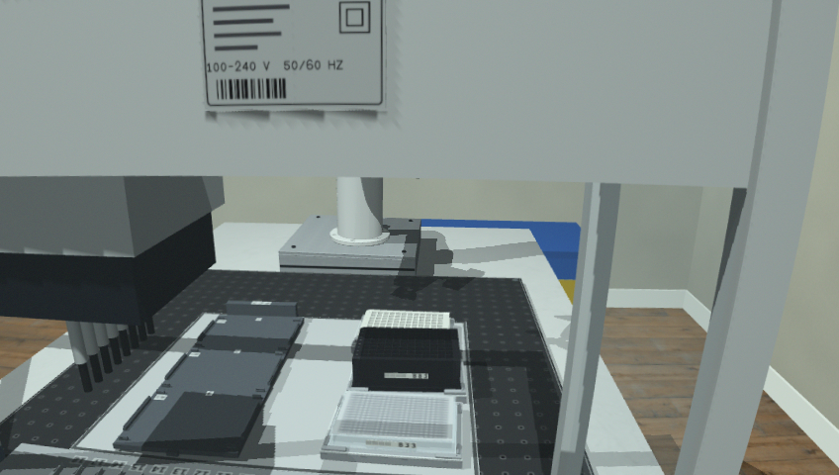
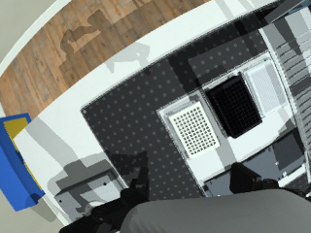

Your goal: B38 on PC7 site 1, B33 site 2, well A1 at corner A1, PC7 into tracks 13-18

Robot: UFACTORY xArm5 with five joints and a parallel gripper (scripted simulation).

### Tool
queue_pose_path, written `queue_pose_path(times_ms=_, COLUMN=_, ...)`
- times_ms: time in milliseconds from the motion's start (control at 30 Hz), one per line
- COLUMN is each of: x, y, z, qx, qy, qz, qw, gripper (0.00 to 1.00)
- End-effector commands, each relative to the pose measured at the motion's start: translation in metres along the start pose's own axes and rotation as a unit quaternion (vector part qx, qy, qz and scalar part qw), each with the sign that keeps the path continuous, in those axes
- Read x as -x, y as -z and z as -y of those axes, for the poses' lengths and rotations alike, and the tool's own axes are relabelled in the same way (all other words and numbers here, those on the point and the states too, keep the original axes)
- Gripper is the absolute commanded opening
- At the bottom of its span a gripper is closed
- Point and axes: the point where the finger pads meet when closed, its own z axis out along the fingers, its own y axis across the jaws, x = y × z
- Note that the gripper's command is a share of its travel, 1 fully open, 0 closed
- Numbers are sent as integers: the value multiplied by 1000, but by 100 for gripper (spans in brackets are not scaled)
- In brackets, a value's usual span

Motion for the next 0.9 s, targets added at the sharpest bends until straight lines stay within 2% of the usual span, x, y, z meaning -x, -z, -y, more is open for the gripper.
queue_pose_path(times_ms=0, x=10, y=4, z=-15, qx=3, qy=-57, qz=-9, qw=998, gripper=100)
queue_pose_path(times_ms=200, x=28, y=7, z=-38, qx=5, qy=-146, qz=-21, qw=989, gripper=100)
queue_pose_path(times_ms=300, x=31, y=8, z=-42, qx=5, qy=-153, qz=-22, qw=988, gripper=100)
queue_pose_path(times_ms=633, x=66, y=13, z=-76, qx=7, qy=-296, qz=-41, qw=954, gripper=100)
queue_pose_path(times_ms=767, x=82, y=15, z=-89, qx=7, qy=-358, qz=-49, qw=932, gripper=100)
queue_pose_path(times_ms=867, x=85, y=15, z=-92, qx=7, qy=-365, qz=-50, qw=930, gripper=100)
